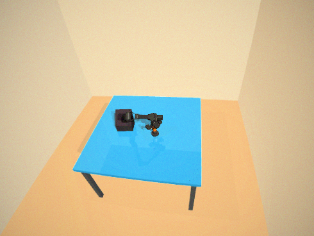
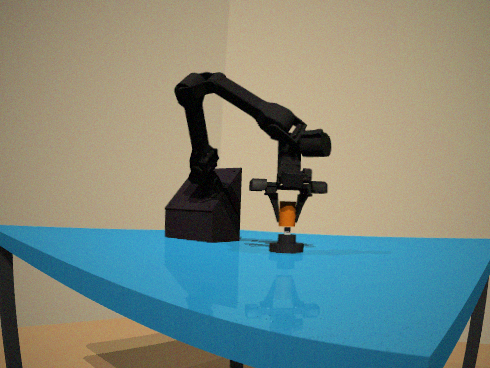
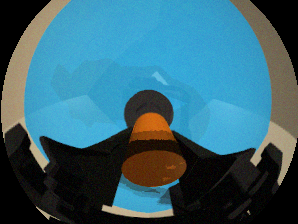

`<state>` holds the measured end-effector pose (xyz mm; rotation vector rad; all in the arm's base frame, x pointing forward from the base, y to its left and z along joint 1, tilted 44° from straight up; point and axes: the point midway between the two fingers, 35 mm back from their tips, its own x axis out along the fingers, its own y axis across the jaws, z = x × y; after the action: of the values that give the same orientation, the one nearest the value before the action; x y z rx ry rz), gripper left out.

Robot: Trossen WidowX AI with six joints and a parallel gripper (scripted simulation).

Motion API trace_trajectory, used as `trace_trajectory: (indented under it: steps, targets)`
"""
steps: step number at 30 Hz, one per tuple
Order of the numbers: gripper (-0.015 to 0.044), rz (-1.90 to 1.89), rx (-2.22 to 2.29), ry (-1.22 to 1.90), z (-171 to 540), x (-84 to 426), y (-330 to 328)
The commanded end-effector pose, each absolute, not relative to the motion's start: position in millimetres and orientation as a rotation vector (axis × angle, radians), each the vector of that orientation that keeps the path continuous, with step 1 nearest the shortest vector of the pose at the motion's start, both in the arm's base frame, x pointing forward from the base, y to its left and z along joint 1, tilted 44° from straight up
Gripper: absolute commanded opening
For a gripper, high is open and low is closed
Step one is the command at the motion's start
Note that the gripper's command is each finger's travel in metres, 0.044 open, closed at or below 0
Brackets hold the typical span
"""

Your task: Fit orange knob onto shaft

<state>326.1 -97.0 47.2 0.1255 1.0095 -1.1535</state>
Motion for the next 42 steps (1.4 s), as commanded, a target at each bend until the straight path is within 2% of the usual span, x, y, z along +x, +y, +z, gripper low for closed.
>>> trace_trajectory:
  steps: [1, 42]
  targets:
    - [0.0, -1.173, 0.163, 0.977, 49.7, 329.4, -96.0]
    - [0.0, -1.173, 0.163, 0.977, 44.8, 328.8, -98.7]
